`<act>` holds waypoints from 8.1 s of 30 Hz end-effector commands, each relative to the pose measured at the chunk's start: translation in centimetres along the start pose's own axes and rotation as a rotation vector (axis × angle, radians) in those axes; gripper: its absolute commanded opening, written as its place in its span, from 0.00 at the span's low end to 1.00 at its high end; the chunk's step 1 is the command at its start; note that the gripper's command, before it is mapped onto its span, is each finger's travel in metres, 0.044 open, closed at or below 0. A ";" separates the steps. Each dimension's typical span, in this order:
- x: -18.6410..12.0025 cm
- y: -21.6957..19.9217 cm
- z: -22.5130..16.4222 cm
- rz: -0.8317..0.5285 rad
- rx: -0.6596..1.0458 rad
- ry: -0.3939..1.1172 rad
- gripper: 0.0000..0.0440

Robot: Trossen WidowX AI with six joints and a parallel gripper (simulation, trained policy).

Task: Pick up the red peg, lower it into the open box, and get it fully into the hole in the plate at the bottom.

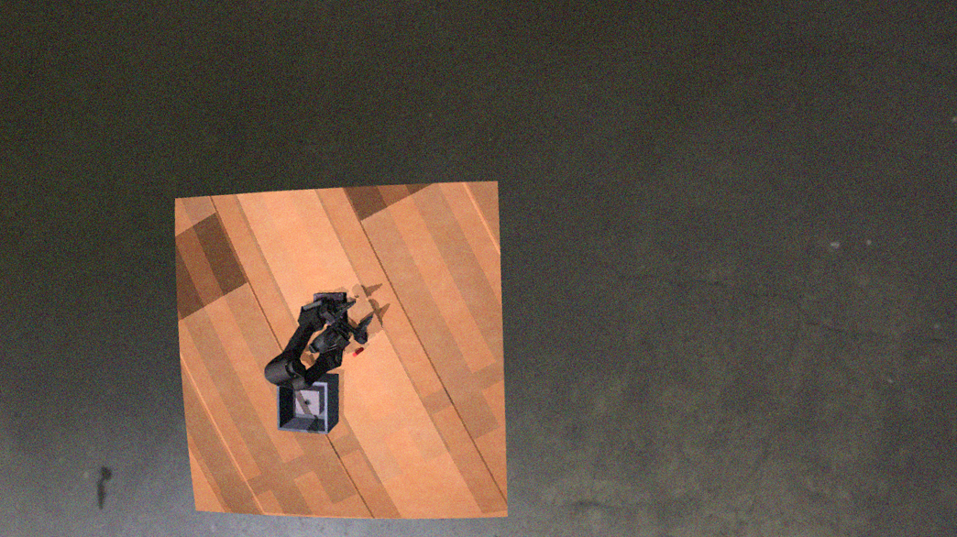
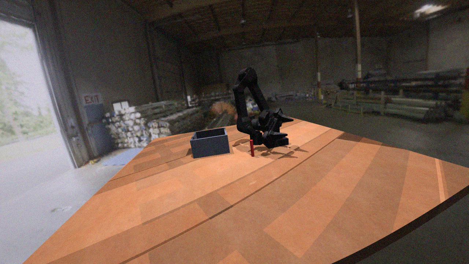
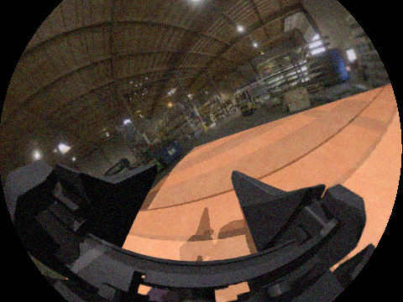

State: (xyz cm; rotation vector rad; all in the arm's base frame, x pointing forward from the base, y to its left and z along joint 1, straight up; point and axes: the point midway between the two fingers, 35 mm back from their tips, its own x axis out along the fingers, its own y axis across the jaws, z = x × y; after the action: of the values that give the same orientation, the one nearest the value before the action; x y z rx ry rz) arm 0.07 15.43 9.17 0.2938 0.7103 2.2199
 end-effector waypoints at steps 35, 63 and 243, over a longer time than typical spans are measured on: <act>-5.1 -1.8 8.0 -0.401 0.086 0.877 1.00; -7.3 -2.1 5.8 -0.995 0.897 0.777 1.00; -42.5 -15.4 16.8 -1.839 1.528 -0.694 1.00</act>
State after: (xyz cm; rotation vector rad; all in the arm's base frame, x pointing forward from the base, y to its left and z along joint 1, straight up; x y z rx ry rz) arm 40.42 -3.79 11.82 0.5961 1.4455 -0.5631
